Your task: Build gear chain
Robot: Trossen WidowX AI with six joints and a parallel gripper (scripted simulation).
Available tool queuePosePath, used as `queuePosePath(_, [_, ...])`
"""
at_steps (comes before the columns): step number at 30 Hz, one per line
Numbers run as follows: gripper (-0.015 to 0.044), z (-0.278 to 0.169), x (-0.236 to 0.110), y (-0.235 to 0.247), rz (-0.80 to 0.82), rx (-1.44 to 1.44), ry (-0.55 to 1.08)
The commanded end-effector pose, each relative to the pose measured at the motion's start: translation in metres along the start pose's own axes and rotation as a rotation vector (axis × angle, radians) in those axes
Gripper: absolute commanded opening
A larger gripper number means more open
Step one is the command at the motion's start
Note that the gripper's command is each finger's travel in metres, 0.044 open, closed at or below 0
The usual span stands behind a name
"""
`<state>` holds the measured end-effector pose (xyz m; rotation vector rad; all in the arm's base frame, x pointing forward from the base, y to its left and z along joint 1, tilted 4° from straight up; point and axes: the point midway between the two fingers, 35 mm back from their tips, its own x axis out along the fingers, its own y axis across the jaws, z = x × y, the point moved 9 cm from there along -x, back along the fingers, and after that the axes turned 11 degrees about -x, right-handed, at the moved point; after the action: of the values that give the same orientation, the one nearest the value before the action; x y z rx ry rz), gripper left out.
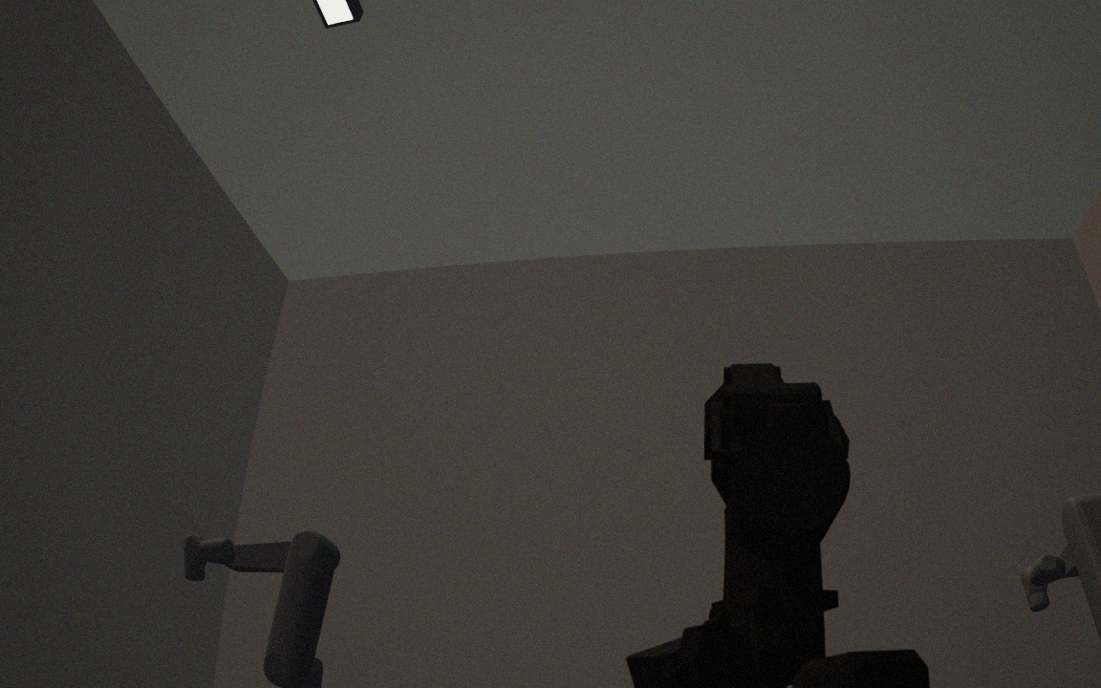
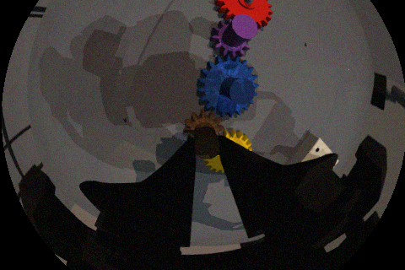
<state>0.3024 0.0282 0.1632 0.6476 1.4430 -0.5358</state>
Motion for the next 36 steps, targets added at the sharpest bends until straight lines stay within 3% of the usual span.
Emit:
queuePosePath(1, [0.0,-0.0011,0.0015,-0.0002,-0.001,0.072,0.002])
queuePosePath(15, [0.0,0.0002,0.0015,-0.0011,-0.002,0.418,0.002])
queuePosePath(36, [0.0,-0.0003,0.0039,-0.0016,-0.001,-0.047,0.002])
